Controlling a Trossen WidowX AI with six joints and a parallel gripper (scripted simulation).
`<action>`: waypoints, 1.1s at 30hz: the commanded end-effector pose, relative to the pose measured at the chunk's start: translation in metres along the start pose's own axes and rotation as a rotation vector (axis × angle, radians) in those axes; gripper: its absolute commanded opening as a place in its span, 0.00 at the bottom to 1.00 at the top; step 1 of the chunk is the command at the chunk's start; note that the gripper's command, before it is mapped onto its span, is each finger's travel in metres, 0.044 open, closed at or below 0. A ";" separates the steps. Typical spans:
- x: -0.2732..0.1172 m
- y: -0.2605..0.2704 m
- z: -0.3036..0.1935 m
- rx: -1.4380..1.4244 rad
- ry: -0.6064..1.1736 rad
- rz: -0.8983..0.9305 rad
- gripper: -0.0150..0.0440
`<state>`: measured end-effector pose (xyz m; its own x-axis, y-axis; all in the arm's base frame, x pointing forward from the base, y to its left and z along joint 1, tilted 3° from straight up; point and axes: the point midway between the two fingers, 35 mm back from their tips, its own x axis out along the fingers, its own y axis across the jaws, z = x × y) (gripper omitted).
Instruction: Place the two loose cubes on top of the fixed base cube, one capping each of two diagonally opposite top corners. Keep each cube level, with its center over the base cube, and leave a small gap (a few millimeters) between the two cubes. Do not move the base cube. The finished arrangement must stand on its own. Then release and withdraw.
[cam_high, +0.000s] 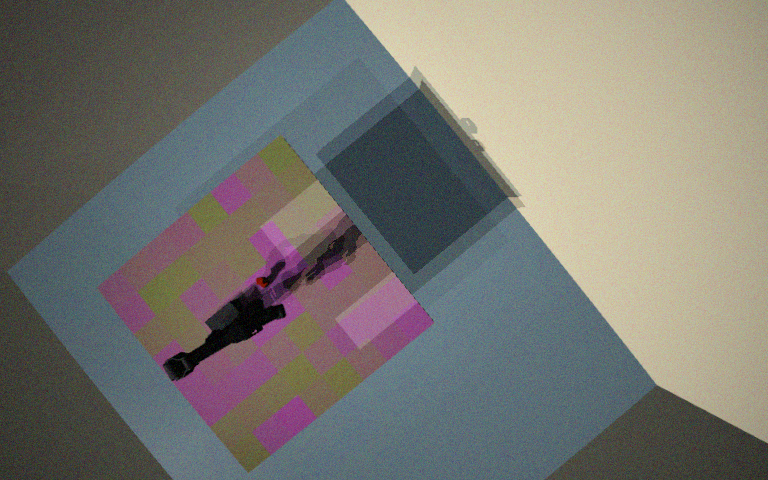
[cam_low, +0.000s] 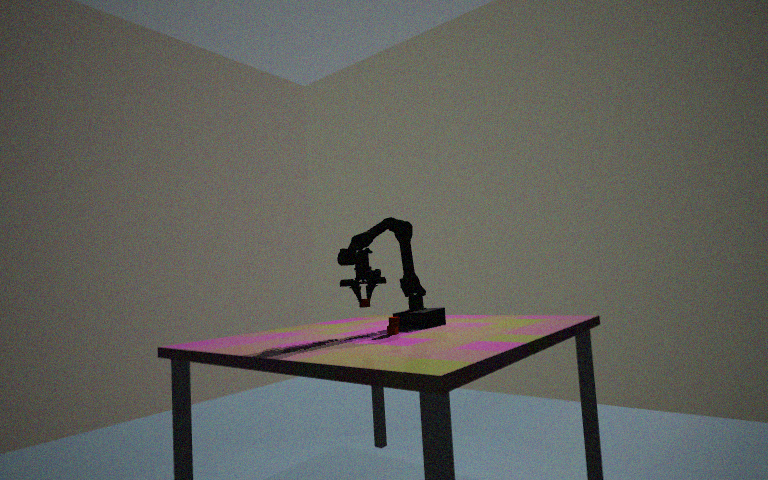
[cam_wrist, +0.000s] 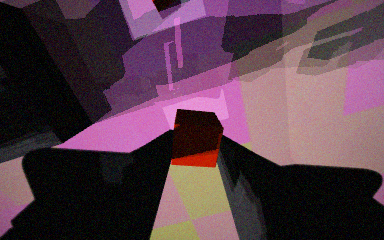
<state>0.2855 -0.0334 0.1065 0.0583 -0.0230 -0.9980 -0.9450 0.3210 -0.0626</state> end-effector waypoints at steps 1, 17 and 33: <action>0.001 0.003 0.011 0.021 -0.003 0.000 0.43; 0.005 0.020 0.058 0.080 -0.003 0.000 0.43; 0.008 0.044 0.102 0.140 -0.004 -0.002 0.43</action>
<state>0.2787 0.0696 0.0962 0.0590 -0.0160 -0.9981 -0.8974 0.4371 -0.0601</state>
